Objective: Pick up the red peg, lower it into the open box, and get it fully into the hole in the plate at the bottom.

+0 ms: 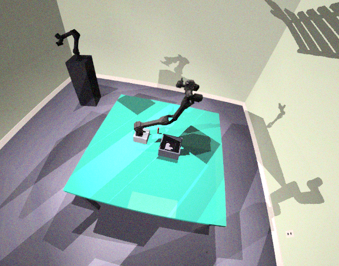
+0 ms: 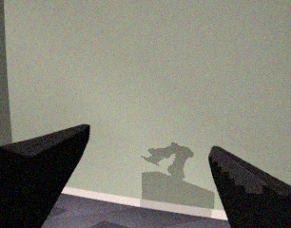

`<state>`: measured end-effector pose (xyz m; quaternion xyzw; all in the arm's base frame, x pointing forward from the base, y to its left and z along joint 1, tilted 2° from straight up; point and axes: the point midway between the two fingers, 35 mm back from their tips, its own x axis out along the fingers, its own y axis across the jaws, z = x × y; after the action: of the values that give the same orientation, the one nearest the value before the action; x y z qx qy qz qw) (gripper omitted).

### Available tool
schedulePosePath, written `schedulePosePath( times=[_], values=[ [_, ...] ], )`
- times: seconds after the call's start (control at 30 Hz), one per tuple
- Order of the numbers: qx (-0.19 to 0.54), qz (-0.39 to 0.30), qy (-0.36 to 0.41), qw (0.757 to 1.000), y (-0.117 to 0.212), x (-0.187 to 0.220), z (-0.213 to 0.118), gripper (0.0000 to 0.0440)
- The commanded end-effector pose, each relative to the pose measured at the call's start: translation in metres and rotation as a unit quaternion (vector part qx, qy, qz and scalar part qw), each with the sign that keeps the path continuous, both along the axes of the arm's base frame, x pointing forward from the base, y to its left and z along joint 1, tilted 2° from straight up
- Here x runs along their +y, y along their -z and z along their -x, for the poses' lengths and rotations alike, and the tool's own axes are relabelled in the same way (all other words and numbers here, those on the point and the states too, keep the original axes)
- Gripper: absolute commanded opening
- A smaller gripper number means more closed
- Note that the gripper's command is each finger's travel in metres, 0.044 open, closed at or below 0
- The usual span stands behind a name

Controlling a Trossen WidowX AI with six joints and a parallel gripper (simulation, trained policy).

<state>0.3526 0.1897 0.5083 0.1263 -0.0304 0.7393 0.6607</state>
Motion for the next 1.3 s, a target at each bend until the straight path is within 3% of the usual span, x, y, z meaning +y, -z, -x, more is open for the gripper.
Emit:
schedulePosePath(
  times=[0.0,0.1,0.37,0.6,0.93,1.27],
  values=[
    [-0.015,-0.006,-0.002,1.0,-0.004,0.001,0.007,0.0414],
    [-0.062,-0.024,-0.016,0.998,-0.017,0.007,0.034,0.044],
    [-0.161,-0.071,-0.096,0.98,-0.053,0.02,0.141,0.0439],
    [-0.234,-0.113,-0.181,0.948,-0.071,0.009,0.245,0.0431],
    [-0.323,-0.172,-0.303,0.88,-0.067,-0.038,0.372,0.0423],
    [-0.396,-0.225,-0.419,0.786,-0.036,-0.111,0.464,0.0417]
  ],
)
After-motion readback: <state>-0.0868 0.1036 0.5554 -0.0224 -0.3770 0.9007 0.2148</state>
